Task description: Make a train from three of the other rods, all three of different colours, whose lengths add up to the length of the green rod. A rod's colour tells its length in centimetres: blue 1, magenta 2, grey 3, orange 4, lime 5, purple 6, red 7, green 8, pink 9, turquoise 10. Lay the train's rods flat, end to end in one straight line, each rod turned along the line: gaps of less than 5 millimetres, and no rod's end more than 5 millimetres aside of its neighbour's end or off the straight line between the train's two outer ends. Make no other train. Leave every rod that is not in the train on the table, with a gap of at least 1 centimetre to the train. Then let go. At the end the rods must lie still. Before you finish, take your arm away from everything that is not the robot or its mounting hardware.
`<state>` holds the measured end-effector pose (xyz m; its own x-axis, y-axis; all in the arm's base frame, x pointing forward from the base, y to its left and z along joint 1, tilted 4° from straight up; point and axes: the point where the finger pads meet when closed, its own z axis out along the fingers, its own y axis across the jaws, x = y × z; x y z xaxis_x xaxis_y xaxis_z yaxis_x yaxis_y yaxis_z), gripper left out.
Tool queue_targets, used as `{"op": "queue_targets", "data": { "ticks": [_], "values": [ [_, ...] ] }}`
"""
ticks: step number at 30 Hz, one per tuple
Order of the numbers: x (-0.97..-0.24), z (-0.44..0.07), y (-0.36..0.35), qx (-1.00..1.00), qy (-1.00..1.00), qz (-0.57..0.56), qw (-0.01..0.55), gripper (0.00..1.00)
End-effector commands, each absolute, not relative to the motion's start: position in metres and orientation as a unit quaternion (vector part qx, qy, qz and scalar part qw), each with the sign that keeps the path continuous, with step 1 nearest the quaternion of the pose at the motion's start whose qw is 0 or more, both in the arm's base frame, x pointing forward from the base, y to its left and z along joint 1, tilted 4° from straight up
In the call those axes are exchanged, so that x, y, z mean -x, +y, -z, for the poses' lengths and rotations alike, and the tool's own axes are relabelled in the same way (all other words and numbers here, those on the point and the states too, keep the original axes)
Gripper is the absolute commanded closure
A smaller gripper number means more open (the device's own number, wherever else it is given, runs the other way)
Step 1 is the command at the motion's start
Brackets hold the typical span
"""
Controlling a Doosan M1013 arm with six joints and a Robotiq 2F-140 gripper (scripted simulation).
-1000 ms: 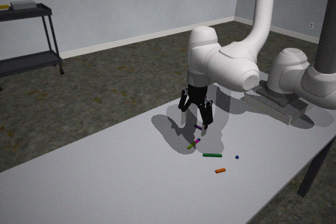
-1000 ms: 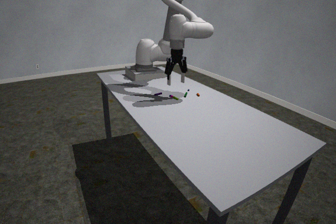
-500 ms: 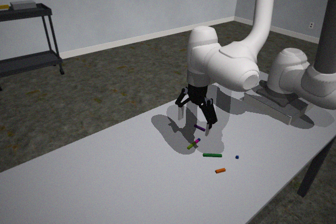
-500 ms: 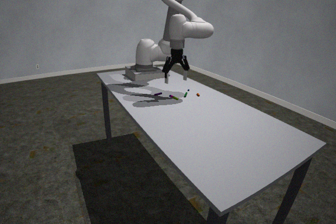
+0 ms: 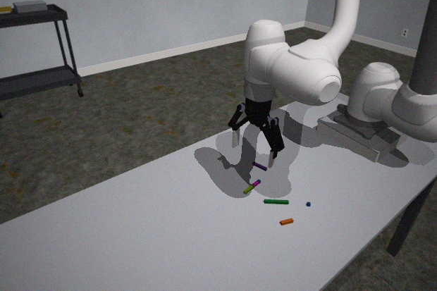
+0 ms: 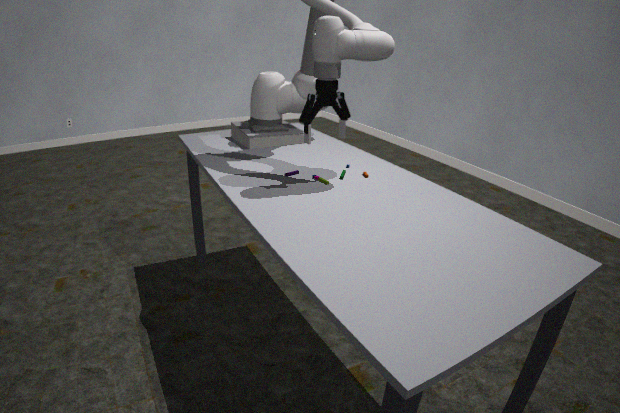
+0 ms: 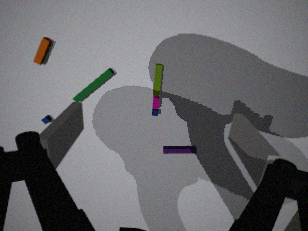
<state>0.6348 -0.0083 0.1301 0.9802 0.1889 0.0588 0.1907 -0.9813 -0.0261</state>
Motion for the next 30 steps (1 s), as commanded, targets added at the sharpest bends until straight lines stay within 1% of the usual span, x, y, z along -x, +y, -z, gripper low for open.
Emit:
{"op": "queue_targets", "data": {
  "ticks": [1,11,30],
  "values": [
    [-0.634,-0.149,-0.009,0.995,-0.095,0.028,0.016,0.0],
    [-0.633,-0.169,-0.01,0.995,-0.095,0.028,0.016,0.0],
    [-0.633,-0.169,-0.01,0.995,-0.095,0.028,0.016,0.0]
  ]
}}
